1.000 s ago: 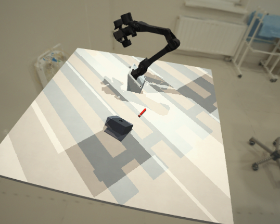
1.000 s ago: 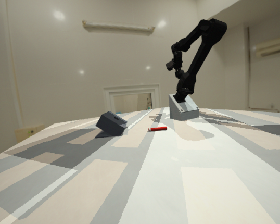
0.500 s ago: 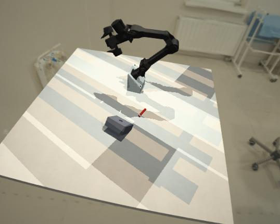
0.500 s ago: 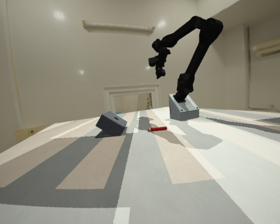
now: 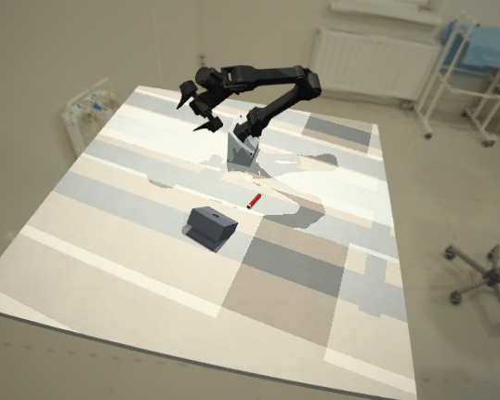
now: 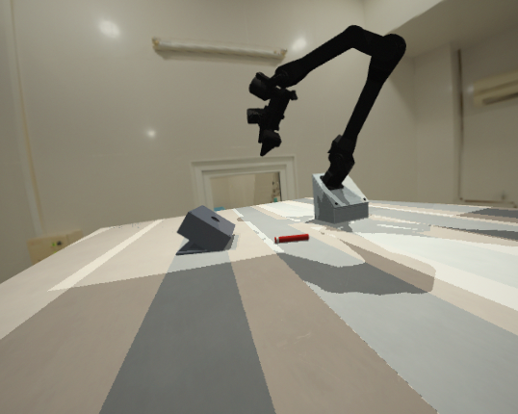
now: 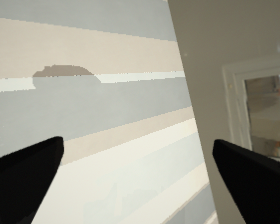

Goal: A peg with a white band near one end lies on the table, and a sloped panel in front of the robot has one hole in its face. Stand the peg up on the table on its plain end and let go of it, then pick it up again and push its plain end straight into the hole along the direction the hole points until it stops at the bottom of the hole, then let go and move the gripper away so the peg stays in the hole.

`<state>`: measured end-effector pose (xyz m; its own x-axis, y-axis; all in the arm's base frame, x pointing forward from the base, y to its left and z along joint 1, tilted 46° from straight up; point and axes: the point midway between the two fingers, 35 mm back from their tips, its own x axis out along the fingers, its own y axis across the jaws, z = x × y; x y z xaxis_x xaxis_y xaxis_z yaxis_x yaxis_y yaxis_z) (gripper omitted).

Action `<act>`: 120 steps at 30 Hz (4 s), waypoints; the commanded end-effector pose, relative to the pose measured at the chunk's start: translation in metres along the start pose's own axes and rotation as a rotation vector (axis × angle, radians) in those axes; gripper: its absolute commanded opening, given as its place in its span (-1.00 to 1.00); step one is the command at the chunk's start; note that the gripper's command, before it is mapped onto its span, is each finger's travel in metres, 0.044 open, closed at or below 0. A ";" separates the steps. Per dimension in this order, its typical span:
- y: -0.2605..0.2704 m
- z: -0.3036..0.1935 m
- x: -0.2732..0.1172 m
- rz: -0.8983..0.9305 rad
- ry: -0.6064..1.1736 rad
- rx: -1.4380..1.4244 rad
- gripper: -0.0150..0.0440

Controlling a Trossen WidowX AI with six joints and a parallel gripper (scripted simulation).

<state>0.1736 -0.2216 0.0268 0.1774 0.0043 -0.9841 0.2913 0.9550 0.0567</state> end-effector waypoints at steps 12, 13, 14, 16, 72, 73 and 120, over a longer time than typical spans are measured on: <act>0.148 0.049 -0.004 0.357 0.018 0.029 1.00; 0.159 0.049 -0.005 0.383 0.029 0.034 1.00; 0.170 0.049 -0.006 0.410 0.041 0.040 1.00; 0.192 0.049 -0.009 0.461 0.070 0.052 1.00; 0.359 -0.002 0.001 0.717 0.370 0.133 1.00; 0.360 -0.003 0.002 0.718 0.370 0.133 1.00; 0.368 -0.009 0.009 0.722 0.357 0.135 -0.33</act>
<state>0.2754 0.1334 0.0374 0.0524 0.7256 -0.6861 0.3325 0.6351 0.6972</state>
